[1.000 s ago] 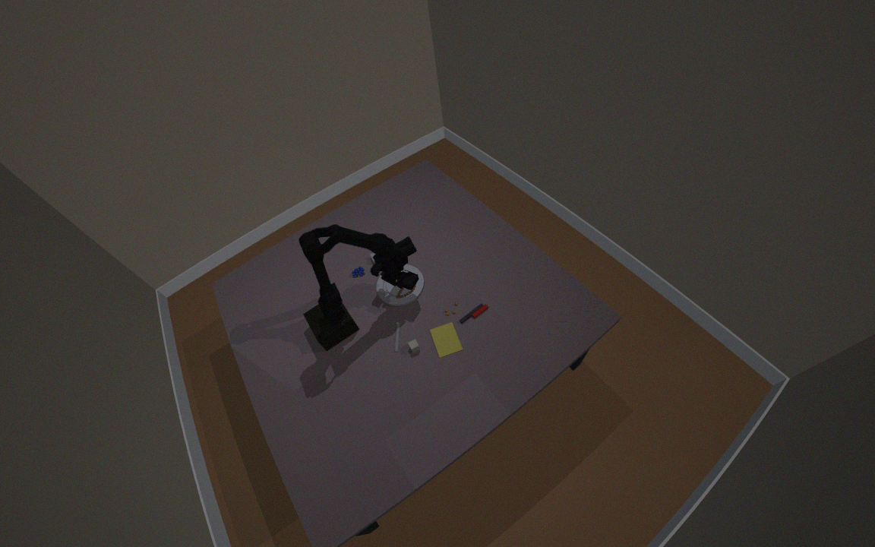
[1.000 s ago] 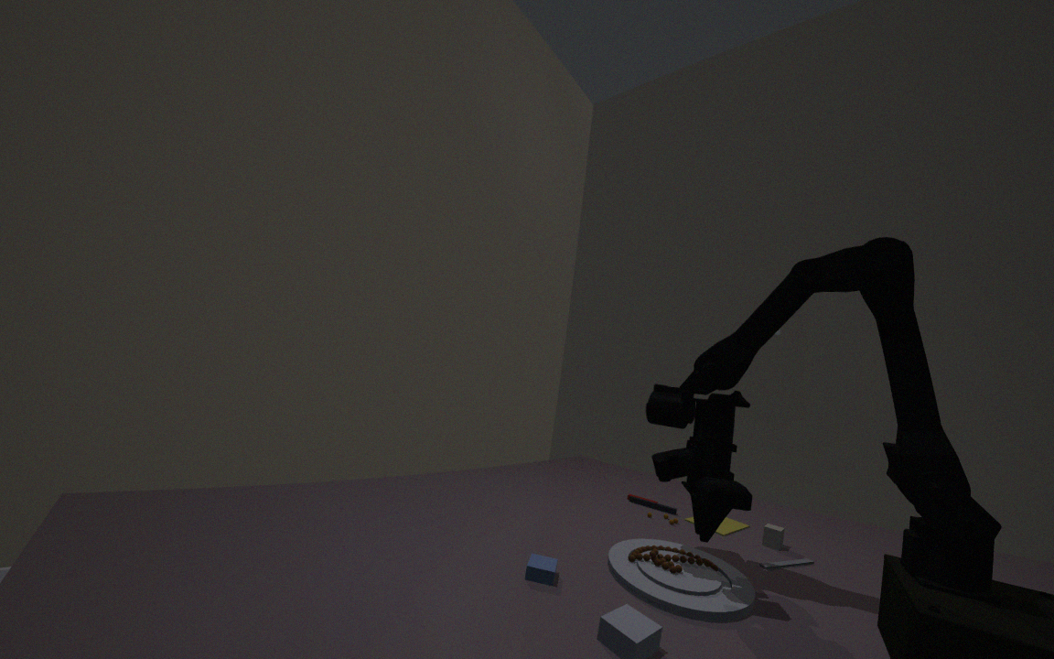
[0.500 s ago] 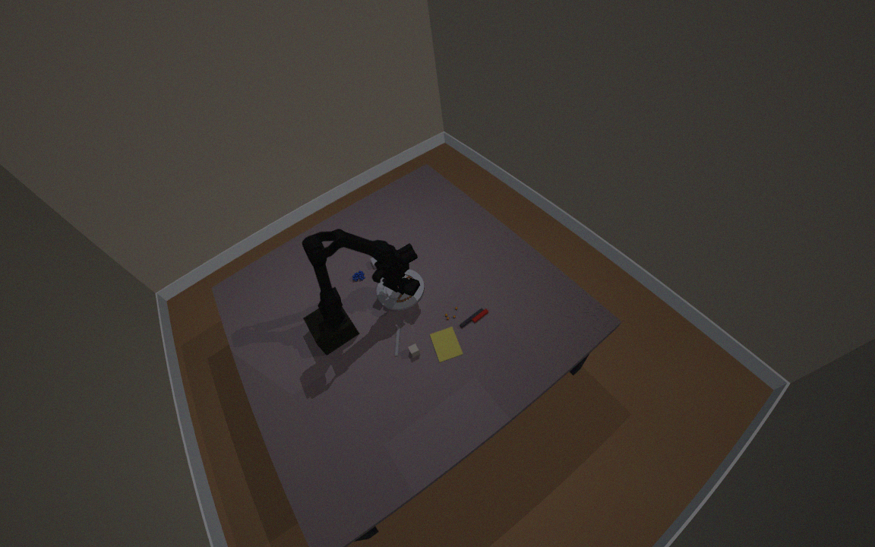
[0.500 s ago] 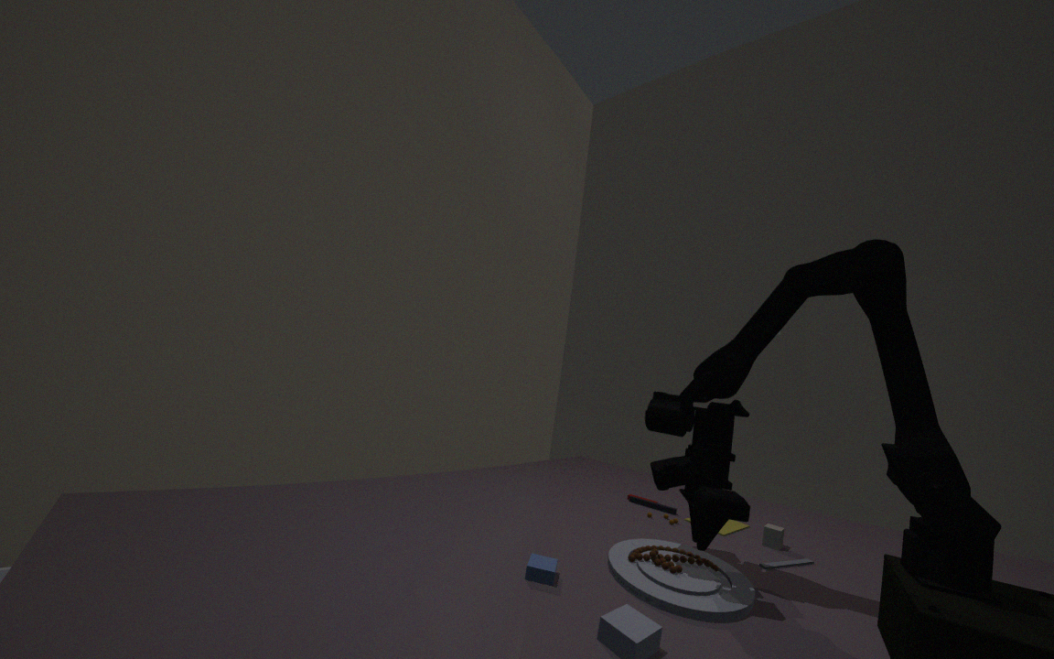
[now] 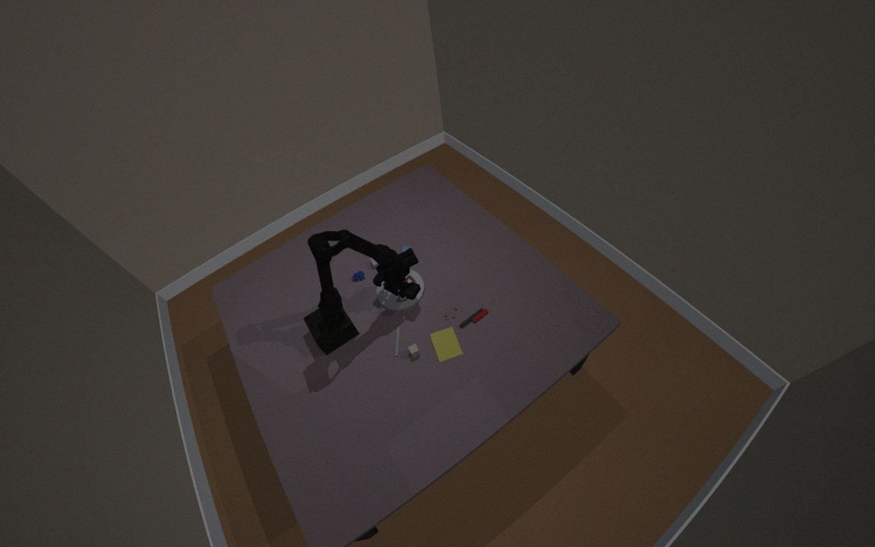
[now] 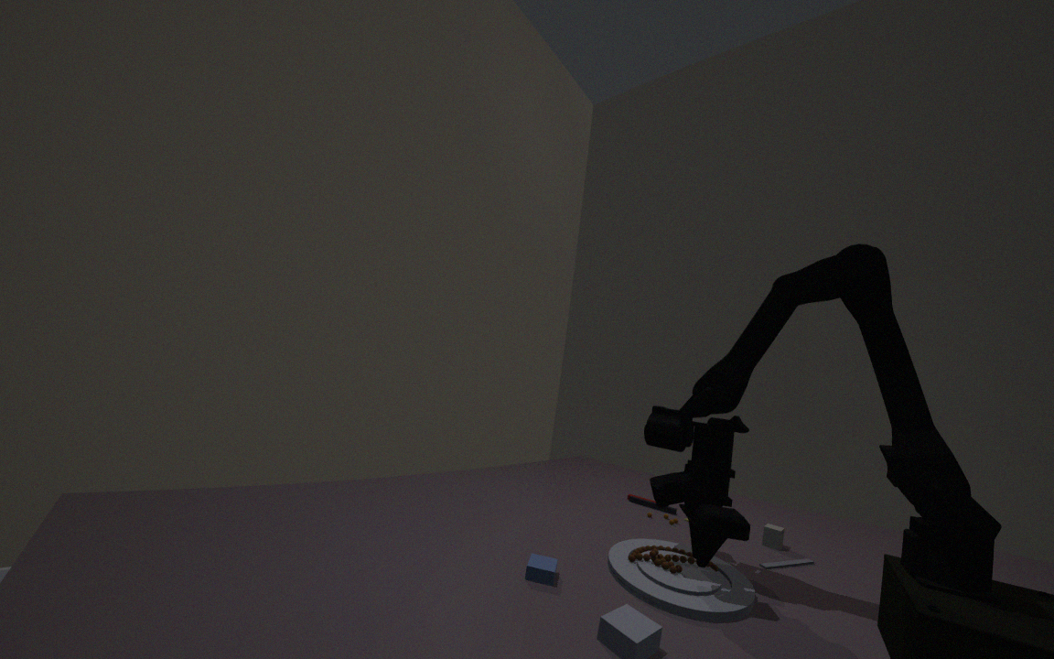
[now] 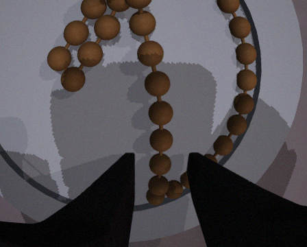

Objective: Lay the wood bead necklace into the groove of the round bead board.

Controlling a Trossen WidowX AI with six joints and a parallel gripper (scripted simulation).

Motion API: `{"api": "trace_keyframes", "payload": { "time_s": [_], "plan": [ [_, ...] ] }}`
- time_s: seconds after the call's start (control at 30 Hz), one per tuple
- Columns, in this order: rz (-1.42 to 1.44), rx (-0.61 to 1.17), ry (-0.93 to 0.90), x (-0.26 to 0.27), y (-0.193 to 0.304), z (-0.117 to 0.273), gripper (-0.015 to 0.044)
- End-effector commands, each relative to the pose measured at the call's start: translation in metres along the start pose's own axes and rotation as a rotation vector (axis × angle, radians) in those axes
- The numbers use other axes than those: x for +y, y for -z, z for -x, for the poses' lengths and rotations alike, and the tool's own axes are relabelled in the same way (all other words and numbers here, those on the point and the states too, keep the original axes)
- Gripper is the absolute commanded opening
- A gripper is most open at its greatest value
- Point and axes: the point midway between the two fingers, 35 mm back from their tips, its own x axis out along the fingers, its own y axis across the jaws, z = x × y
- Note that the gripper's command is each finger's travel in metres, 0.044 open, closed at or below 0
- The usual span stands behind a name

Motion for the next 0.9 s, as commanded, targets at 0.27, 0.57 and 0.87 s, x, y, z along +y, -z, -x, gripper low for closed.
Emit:
{"api": "trace_keyframes", "payload": {
  "time_s": [0.27, 0.57, 0.87],
  "plan": [
    [0.000, 0.000, 0.000, 0.0000, 0.0000, 0.0000, 0.0000],
    [0.000, 0.000, 0.000, 0.0000, 0.0000, 0.0000, 0.0000],
    [0.000, 0.000, 0.000, 0.0000, 0.0000, 0.0000, 0.0000]
  ]
}}
